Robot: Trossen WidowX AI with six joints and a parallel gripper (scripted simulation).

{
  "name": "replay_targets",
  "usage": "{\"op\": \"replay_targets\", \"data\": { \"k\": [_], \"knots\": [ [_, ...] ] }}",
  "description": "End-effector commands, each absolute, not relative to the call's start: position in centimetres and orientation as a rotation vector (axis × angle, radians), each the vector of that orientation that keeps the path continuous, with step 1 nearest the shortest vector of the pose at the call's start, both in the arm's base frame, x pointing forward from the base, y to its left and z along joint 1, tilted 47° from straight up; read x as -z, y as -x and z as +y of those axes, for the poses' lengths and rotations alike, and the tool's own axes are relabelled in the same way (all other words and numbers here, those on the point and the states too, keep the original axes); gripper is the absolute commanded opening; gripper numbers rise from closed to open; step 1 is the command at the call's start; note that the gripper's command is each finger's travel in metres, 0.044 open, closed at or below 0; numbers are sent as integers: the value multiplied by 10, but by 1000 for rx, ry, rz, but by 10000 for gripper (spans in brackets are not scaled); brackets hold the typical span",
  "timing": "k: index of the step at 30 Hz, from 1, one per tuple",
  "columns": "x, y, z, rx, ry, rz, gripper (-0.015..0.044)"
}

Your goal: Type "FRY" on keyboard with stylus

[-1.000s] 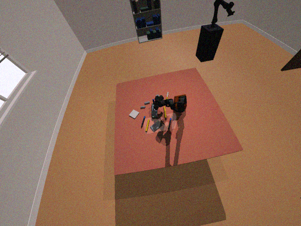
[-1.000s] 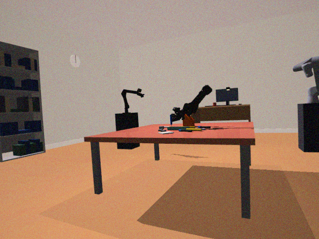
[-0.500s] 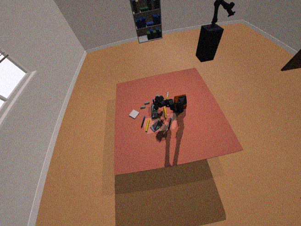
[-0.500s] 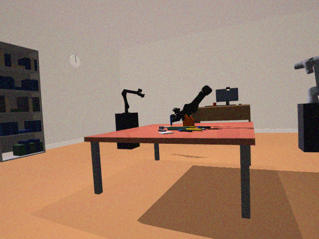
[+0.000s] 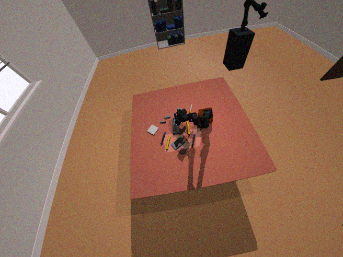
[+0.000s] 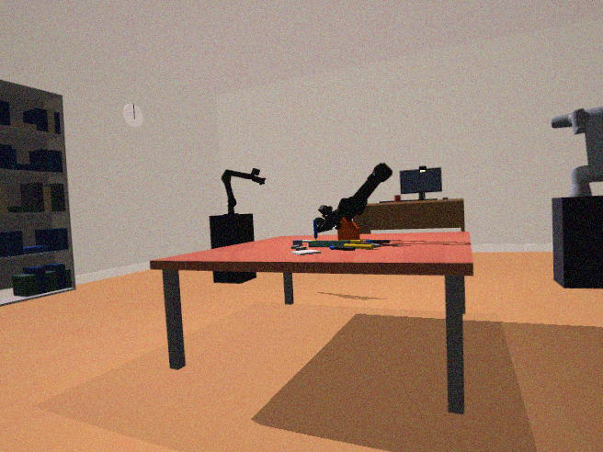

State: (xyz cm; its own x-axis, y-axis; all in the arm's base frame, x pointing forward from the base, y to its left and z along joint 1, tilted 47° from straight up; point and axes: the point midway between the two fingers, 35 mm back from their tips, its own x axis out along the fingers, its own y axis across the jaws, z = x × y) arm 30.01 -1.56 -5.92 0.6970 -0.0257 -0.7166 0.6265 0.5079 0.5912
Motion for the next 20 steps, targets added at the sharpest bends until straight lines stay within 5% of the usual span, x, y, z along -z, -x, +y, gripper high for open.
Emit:
{"op": "replay_targets", "data": {
  "k": [1,20],
  "knots": [
    [56,-300,-19,436,-968,712,81],
    [34,-299,-43,435,-967,710,81]
  ]
}}
